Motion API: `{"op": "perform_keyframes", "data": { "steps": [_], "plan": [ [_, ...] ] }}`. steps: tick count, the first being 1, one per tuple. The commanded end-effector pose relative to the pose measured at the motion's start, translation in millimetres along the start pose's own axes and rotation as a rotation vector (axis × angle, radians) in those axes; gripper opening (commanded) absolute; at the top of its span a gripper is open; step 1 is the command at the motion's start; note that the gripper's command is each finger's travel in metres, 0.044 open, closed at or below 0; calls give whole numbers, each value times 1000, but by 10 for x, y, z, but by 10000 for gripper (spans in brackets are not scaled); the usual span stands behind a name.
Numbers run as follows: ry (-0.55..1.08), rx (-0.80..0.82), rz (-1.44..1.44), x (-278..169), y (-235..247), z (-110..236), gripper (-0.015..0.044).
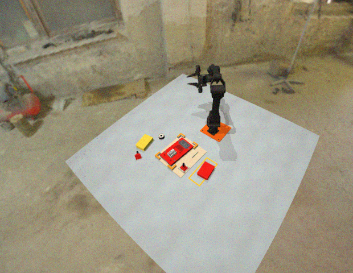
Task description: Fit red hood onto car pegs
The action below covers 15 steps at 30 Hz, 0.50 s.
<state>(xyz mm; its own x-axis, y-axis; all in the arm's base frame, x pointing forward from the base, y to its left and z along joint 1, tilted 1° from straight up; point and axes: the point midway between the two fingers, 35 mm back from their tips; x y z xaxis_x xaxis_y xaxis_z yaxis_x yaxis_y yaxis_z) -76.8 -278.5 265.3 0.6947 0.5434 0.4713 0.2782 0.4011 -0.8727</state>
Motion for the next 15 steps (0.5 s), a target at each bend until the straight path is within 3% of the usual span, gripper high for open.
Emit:
{"op": "perform_keyframes", "data": {
  "steps": [1, 8, 15],
  "plan": [
    [4, 9, 2, -4, 12, -8, 246],
    [-71, 288, -190, 230, 353, -617, 430],
    [-124, 606, -395, 737, 803, -1204, 440]
  ]
}}
Point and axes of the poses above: the point midway between the two fingers, 35 mm back from their tips, its own z axis back along the fingers, its own y axis across the jaws, x = y × z, and after that the axes turned 9 degrees about -z, right-handed
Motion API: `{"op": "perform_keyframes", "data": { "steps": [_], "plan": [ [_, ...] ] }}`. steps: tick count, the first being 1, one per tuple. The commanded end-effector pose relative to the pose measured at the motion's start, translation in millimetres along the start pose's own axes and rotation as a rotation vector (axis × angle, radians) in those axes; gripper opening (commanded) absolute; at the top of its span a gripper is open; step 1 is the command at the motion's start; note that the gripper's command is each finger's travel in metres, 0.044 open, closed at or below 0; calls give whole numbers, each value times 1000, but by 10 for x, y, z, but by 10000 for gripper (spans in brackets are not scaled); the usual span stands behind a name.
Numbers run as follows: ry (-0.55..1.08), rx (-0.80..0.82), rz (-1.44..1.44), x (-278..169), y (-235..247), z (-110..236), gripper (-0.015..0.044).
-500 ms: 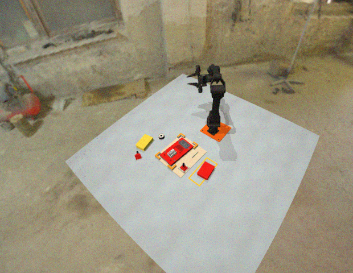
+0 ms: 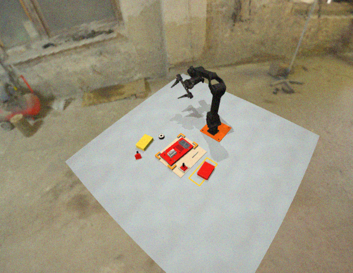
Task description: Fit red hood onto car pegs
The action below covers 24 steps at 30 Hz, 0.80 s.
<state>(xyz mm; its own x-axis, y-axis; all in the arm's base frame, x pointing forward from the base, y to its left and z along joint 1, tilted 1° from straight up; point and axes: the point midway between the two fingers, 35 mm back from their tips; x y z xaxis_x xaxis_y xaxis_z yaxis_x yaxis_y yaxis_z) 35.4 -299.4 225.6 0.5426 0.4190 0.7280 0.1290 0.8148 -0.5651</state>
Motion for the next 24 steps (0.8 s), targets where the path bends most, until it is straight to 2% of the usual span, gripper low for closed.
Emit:
{"op": "perform_keyframes", "data": {
  "steps": [1, 7, 13, 24],
  "plan": [
    [-5, 198, -121, 215, 205, -470, 440],
    [50, 453, -246, 565, 604, -1014, 440],
    [176, 668, -325, 947, 1104, -1412, 440],
    [440, 894, -383, 1593, 2104, -1689, 440]
  ]
}}
Point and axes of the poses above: the point midway between the two fingers, 35 mm back from their tips, its own z axis back along the fingers, its own y axis across the jaws, x = y × z, and after that the axes turned 9 degrees about -z, right-handed
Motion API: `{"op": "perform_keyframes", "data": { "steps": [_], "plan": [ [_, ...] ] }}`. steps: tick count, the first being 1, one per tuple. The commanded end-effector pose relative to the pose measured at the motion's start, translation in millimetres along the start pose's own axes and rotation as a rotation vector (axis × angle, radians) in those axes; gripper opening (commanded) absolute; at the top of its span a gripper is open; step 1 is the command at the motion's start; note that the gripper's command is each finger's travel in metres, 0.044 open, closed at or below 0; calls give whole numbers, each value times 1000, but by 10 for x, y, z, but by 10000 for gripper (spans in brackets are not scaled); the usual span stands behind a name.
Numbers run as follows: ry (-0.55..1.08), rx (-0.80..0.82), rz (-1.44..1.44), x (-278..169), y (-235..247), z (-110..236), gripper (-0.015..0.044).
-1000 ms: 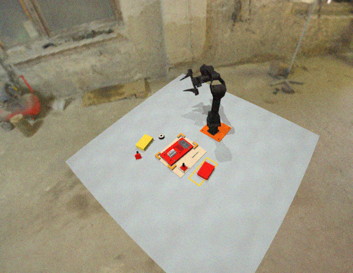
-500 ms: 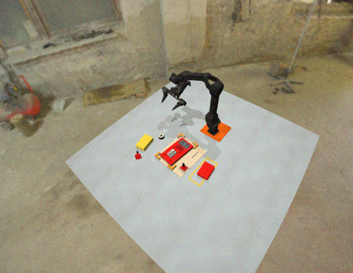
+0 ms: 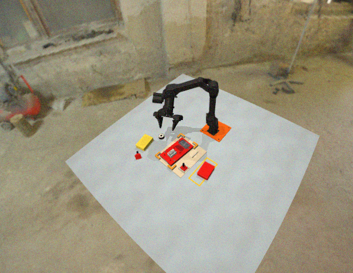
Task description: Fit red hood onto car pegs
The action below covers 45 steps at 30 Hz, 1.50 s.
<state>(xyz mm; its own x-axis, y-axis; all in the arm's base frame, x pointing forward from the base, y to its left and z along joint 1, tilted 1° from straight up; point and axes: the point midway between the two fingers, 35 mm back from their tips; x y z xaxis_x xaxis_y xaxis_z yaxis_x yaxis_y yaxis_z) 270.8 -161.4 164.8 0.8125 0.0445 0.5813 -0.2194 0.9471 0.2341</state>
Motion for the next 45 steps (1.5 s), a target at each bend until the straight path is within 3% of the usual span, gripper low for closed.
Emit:
{"op": "perform_keyframes", "data": {
  "steps": [1, 15, 26, 45],
  "plan": [
    [130, 52, -55, 150, 332, -341, 440],
    [526, -37, -130, 273, 1735, -1229, 440],
    [613, -271, -88, -49, 2980, -1546, 440],
    [610, -286, -84, -127, 3052, -1621, 440]
  ]
}}
Point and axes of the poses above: the point midway between the two fingers, 35 mm back from their tips, its own z axis back along the fingers, its own y axis across the jaws, x = y × z, and after that the axes turned 9 degrees about -z, right-handed
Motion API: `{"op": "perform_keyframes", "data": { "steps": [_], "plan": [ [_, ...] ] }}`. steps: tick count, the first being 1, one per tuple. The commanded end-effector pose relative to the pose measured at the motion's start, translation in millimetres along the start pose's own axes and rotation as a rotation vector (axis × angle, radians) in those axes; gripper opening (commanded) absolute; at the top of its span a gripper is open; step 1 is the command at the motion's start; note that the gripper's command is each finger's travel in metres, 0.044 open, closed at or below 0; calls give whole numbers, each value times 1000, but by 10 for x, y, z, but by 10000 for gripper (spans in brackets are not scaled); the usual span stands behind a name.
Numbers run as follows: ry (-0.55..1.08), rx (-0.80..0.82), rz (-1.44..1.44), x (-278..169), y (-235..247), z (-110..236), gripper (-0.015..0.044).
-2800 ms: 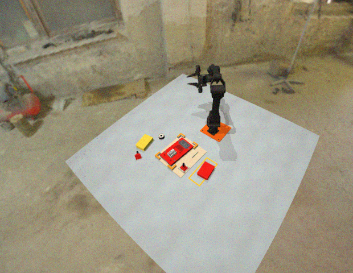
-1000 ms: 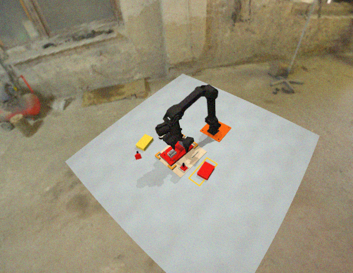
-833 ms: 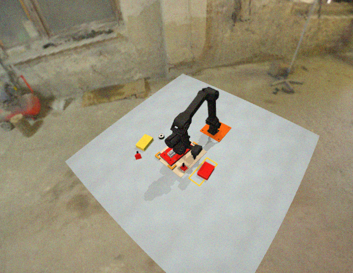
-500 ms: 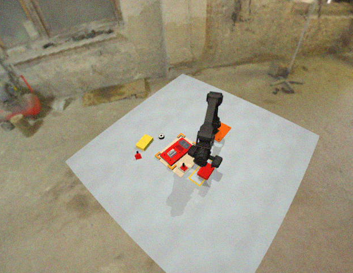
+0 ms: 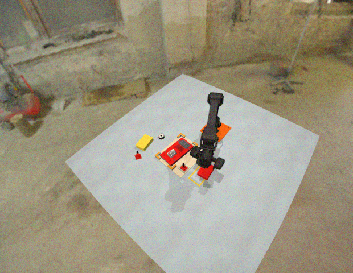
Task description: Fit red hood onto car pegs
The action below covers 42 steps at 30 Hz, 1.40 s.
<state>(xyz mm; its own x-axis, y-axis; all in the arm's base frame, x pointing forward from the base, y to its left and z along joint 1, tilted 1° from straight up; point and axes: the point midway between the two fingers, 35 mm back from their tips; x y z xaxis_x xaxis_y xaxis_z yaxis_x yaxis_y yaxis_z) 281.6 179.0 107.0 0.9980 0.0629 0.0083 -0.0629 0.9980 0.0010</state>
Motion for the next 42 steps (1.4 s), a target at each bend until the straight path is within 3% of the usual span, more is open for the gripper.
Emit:
{"op": "perform_keyframes", "data": {
  "steps": [1, 42],
  "plan": [
    [2, -6, -4, -5, -4, -54, 440],
    [2, -6, -4, -15, 6, -445, 440]
  ]
}}
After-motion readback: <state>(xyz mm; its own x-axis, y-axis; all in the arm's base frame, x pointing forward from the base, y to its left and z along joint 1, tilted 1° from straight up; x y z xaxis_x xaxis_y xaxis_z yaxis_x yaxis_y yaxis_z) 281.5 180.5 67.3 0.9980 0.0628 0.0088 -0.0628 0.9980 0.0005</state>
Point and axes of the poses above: the point midway between the two fingers, 35 mm back from their tips, its own z axis back along the fingers, its own y axis across the jaws, x = y × z, and after that the axes turned 9 degrees about -z, right-handed
